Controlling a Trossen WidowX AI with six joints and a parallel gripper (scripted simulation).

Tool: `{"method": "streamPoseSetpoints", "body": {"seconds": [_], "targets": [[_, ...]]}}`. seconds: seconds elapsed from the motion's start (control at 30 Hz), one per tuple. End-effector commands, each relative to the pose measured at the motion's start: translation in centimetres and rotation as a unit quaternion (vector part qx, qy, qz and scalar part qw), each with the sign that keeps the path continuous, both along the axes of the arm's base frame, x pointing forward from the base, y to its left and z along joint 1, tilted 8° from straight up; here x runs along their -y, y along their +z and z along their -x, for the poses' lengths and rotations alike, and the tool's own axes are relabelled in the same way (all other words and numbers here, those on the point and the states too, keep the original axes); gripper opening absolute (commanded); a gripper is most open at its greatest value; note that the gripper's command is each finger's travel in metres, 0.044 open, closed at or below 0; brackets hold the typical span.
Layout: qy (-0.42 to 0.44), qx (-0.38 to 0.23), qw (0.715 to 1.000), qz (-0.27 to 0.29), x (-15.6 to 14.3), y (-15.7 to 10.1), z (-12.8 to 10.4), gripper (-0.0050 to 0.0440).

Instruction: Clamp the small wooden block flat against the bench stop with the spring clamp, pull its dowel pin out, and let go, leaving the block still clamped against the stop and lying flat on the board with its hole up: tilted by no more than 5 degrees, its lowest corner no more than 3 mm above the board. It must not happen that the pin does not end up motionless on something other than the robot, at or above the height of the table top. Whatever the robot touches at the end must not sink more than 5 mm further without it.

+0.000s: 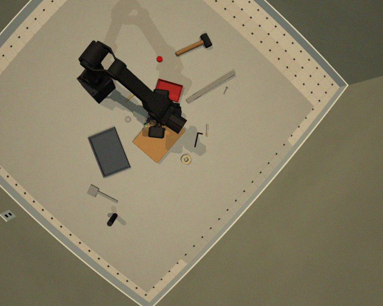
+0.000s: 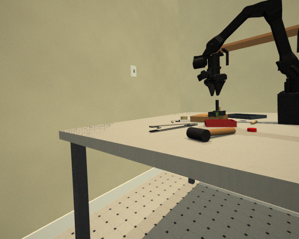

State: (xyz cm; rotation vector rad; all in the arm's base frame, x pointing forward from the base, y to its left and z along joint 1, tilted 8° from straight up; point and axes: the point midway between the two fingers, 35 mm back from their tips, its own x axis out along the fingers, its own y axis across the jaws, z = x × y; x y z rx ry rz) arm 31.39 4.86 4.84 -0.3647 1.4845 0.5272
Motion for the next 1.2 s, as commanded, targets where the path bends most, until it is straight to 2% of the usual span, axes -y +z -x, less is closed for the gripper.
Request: {"method": "streamPoseSetpoints", "body": {"seconds": [0.0, 0.5, 1.17], "targets": [[-0.027, -0.006, 1.0, -0.002, 0.2, -0.2, 0.1, 0.044], [-0.127, -0.016, 0.992, -0.004, 0.7, -0.5, 0.1, 0.044], [-0.263, -0.031, 0.964, -0.006, 1.5, -0.8, 0.1, 0.044]]}}
